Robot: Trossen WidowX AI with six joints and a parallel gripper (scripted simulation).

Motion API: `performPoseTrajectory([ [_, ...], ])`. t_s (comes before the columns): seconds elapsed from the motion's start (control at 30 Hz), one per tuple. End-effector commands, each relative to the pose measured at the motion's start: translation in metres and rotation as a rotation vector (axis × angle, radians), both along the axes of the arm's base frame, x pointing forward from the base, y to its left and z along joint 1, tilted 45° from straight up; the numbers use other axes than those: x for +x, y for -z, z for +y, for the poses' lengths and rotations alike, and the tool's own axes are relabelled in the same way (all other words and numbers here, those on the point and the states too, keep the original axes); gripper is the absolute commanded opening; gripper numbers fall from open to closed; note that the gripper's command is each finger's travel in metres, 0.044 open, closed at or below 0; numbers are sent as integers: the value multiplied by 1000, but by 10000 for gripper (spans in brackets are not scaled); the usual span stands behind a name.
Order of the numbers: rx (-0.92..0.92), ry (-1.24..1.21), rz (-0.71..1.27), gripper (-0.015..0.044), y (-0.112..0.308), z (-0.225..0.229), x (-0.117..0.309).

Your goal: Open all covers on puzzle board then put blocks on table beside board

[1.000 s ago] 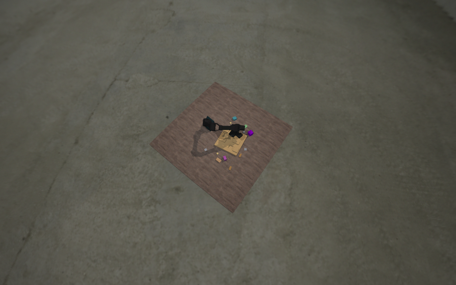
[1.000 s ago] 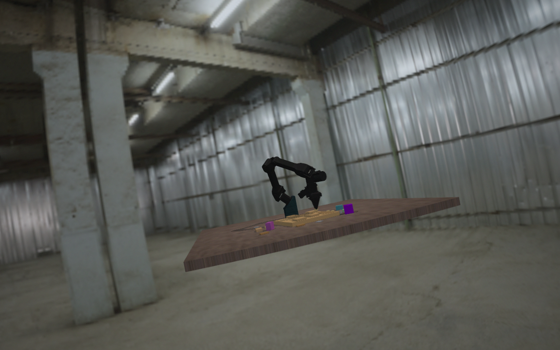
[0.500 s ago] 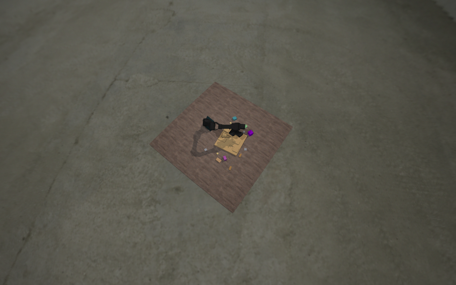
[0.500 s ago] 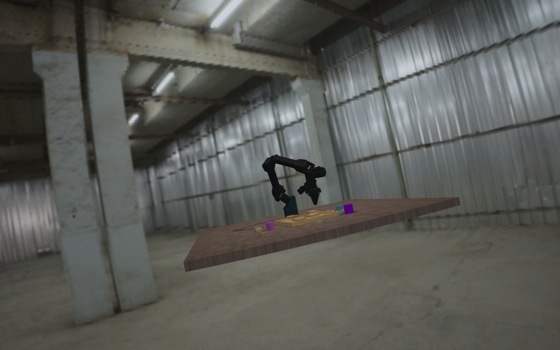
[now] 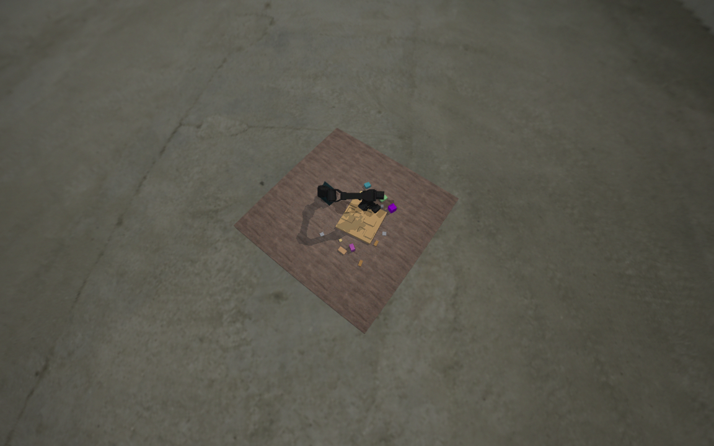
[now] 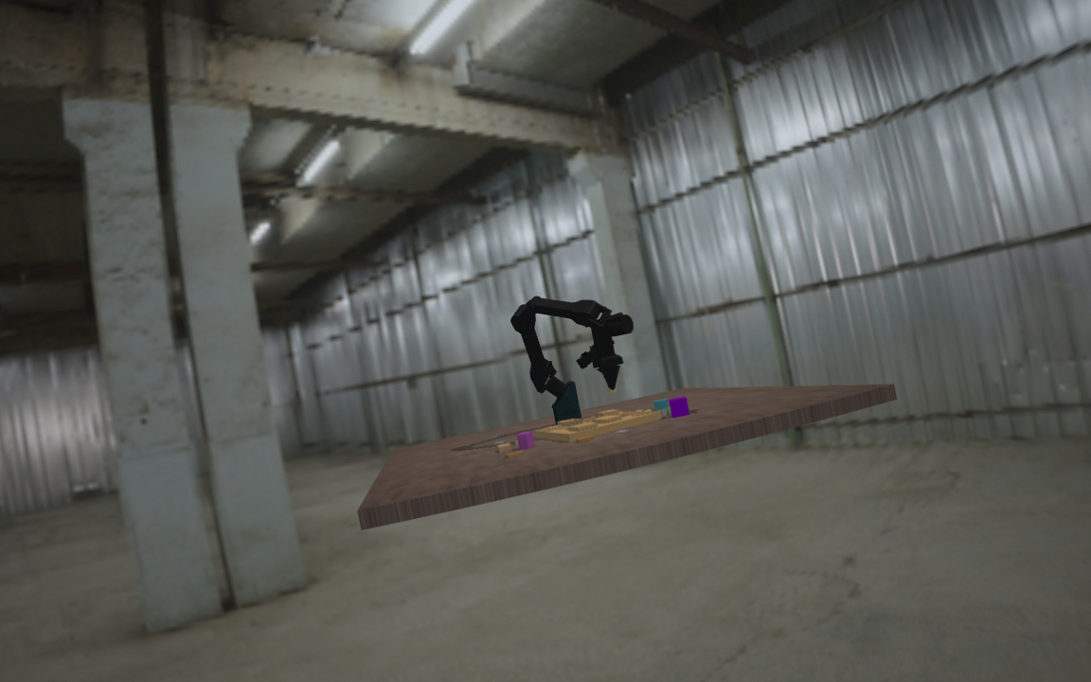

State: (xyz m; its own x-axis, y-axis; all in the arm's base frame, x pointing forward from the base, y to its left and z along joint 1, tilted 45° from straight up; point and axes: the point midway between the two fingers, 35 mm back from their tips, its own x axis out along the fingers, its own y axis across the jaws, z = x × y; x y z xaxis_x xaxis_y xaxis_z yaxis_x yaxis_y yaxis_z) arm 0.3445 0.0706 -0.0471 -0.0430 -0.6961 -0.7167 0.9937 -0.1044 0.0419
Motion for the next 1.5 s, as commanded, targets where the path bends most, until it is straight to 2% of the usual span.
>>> performPoseTrajectory([
  [0.0, 12, 1, -6, 80, -12, -5, 4],
  [0.73, 39, -5, -5, 80, -76, -65, 11],
  [1.47, 41, -9, -8, 80, -136, -127, -5],
])
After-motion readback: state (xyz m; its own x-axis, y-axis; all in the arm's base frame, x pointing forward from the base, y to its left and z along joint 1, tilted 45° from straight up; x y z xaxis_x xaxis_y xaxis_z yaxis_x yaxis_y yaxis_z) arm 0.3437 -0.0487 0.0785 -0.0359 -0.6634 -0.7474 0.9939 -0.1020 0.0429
